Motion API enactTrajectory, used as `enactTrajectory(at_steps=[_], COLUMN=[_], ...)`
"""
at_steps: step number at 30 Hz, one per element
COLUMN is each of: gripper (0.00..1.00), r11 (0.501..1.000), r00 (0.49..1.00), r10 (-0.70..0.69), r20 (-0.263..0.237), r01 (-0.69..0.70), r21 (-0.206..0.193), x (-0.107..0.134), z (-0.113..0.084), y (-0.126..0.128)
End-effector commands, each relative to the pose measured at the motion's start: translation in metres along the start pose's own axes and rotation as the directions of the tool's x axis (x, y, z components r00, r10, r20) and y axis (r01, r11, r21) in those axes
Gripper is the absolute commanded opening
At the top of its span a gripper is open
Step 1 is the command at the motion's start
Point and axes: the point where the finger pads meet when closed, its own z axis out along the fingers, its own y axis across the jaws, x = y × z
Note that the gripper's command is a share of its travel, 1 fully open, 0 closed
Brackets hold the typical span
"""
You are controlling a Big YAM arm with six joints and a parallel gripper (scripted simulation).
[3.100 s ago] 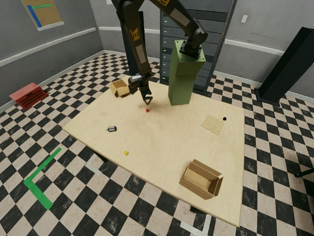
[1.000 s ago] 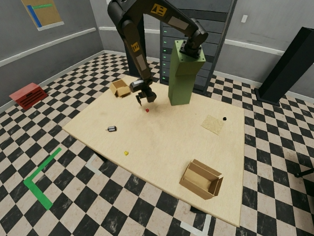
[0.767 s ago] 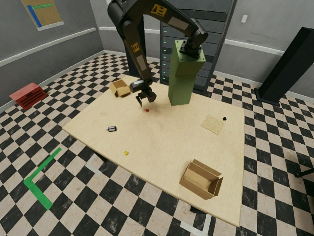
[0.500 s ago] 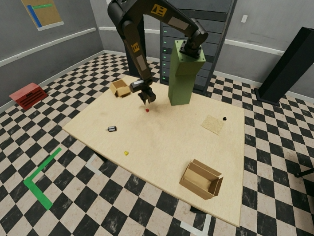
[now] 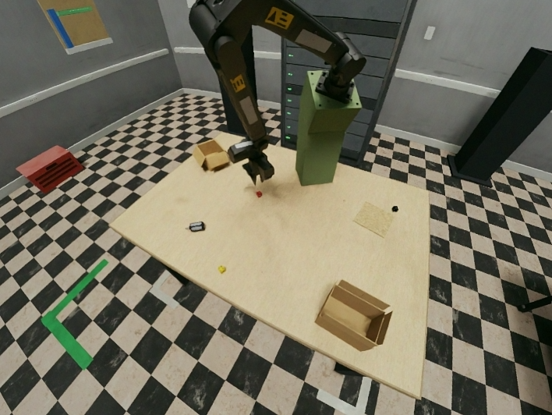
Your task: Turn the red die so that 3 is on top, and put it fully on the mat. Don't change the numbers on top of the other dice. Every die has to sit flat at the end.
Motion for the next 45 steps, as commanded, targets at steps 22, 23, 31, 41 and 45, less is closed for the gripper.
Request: enactTrajectory(at_steps=[22, 23, 31, 41, 45], gripper=[0.34, 0.34, 0.34, 0.34, 0.34], r11=[0.999, 0.999, 0.998, 0.999, 0.999], r00=[0.999, 0.999, 0.998, 0.999, 0.999], r10=[-0.041, -0.043, -0.061, -0.039, -0.039], r20=[0.004, 0.004, 0.003, 0.002, 0.002], r01=[0.042, 0.043, 0.061, 0.039, 0.039], r21=[-0.006, -0.009, -0.004, -0.004, -0.004], x=[-0.004, -0.004, -0.004, -0.003, -0.003], z=[0.007, 0.007, 0.012, 0.025, 0.028], y=[0.004, 0.006, 0.002, 0.002, 0.003])
